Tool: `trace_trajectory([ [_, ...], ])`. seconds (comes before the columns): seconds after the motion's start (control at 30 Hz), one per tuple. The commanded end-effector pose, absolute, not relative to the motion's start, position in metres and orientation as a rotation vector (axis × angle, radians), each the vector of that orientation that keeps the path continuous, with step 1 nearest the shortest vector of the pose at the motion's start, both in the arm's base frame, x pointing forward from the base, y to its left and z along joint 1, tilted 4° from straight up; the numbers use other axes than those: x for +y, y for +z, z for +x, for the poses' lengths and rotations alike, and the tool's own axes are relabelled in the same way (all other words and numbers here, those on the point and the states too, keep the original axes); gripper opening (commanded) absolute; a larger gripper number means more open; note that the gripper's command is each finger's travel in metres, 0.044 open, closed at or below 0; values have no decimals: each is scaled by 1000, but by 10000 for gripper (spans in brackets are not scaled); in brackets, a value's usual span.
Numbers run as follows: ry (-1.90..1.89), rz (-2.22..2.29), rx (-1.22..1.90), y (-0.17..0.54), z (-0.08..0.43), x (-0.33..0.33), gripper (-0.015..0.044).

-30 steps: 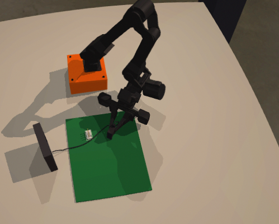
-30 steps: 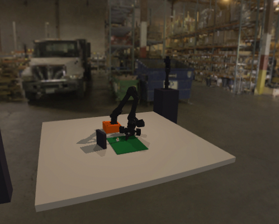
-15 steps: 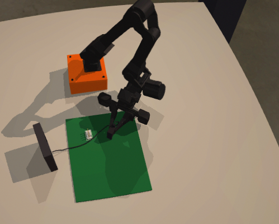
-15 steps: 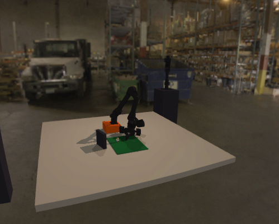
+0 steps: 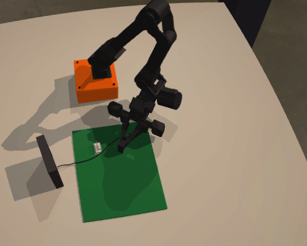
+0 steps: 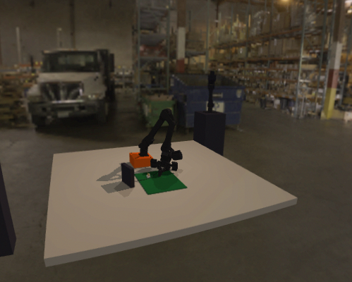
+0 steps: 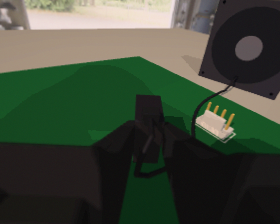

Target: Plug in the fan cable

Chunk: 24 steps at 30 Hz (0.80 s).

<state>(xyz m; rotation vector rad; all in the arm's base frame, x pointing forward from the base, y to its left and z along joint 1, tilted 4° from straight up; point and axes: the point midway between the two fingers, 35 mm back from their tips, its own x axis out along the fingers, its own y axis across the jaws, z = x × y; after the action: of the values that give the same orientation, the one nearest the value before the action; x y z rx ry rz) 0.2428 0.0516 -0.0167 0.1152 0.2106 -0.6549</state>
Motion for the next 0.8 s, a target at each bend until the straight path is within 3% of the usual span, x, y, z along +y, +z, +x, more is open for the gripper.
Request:
trace_trajectory([
  [0.0, -655, 116, 210, -16, 243, 52, 0],
  [0.17, -655, 116, 210, -16, 243, 52, 0],
  [0.37, -655, 115, 211, -17, 243, 52, 140],
  [0.77, -655, 115, 211, -17, 243, 52, 140],
])
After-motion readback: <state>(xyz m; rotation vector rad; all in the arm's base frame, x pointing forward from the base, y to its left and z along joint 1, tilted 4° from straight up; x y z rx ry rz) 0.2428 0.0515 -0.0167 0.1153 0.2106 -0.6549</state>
